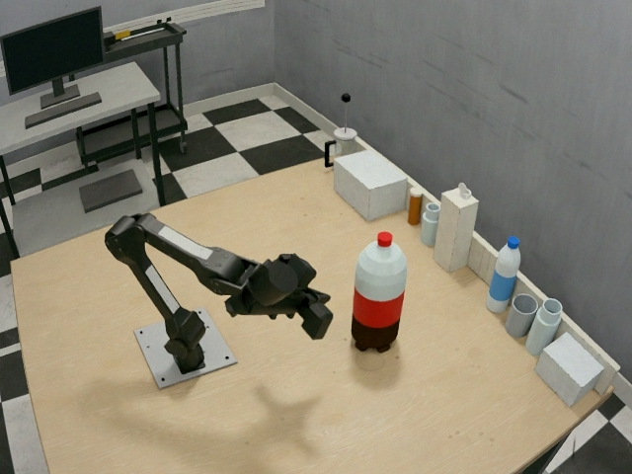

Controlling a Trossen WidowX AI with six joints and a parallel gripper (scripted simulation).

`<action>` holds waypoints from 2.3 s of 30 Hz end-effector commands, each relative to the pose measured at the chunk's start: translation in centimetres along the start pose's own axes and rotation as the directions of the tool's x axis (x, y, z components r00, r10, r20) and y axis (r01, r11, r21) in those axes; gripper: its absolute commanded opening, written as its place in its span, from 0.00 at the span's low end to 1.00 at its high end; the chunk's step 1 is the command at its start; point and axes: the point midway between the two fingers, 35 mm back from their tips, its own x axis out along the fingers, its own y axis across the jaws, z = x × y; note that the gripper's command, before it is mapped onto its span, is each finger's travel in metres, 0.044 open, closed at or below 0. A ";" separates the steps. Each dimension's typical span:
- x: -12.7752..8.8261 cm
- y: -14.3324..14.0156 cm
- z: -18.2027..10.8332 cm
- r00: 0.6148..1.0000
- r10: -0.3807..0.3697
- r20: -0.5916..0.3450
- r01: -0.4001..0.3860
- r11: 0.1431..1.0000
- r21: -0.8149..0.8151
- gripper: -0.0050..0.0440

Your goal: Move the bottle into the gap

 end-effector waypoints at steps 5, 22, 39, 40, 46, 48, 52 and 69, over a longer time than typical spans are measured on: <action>0.1 0.2 -0.6 1.000 -0.007 0.012 0.008 1.000 -0.016 0.00; 0.8 0.4 -2.6 1.000 -0.006 0.010 0.006 1.000 -0.014 0.00; 2.1 0.0 -4.8 1.000 -0.004 0.007 0.004 1.000 -0.009 0.00; 2.2 0.0 -4.9 1.000 -0.004 0.007 0.004 1.000 -0.009 0.00; 2.6 0.0 -5.8 1.000 -0.004 0.007 0.004 1.000 -0.009 0.00; 2.8 0.0 -6.1 1.000 -0.004 0.007 0.004 1.000 -0.009 0.00; 2.9 0.0 -6.4 1.000 -0.004 0.007 0.004 1.000 -0.009 0.00; 3.8 0.2 -8.7 1.000 -0.004 0.006 0.004 1.000 -0.008 0.00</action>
